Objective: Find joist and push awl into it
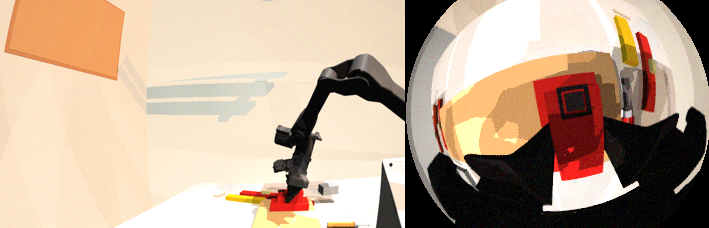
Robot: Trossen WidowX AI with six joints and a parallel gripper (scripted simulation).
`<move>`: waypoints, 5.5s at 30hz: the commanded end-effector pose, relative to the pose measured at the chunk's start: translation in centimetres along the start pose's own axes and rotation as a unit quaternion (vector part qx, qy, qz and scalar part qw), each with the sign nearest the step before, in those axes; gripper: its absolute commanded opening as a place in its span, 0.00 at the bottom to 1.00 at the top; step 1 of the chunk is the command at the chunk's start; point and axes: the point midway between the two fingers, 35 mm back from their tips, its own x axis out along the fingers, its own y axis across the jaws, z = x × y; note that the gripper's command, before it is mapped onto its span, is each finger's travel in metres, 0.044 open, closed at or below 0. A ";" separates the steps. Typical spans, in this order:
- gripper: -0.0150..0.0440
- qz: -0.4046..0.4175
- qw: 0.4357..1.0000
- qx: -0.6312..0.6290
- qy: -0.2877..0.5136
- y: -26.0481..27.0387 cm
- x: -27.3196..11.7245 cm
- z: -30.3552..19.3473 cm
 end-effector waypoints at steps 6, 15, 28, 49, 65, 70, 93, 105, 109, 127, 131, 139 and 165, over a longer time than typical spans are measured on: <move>0.25 -0.003 1.000 -0.002 0.000 -2.2 -0.1 0.0; 0.25 -0.002 1.000 0.001 -0.001 -1.7 -0.2 0.0; 0.25 -0.006 1.000 -0.001 0.000 -2.2 -6.5 2.1; 0.25 -0.011 0.998 -0.063 0.007 3.1 -9.9 5.1; 0.25 -0.008 0.983 -0.182 0.015 14.1 -9.3 7.4; 0.25 -0.004 0.976 -0.219 0.017 17.6 -9.1 7.5; 0.25 0.032 0.922 -0.384 0.019 32.7 -8.3 3.8; 0.25 0.062 0.883 -0.465 0.016 39.4 -8.5 -0.3; 0.25 0.074 0.868 -0.490 0.015 41.4 -8.6 -2.0; 0.25 0.135 0.792 -0.595 0.005 48.2 -10.1 -10.3; 0.25 0.151 0.773 -0.616 0.002 49.2 -10.6 -12.3; 0.25 0.183 0.734 -0.654 -0.004 50.8 -11.7 -16.3; 0.25 0.200 0.709 -0.677 -0.003 51.3 -9.9 -18.7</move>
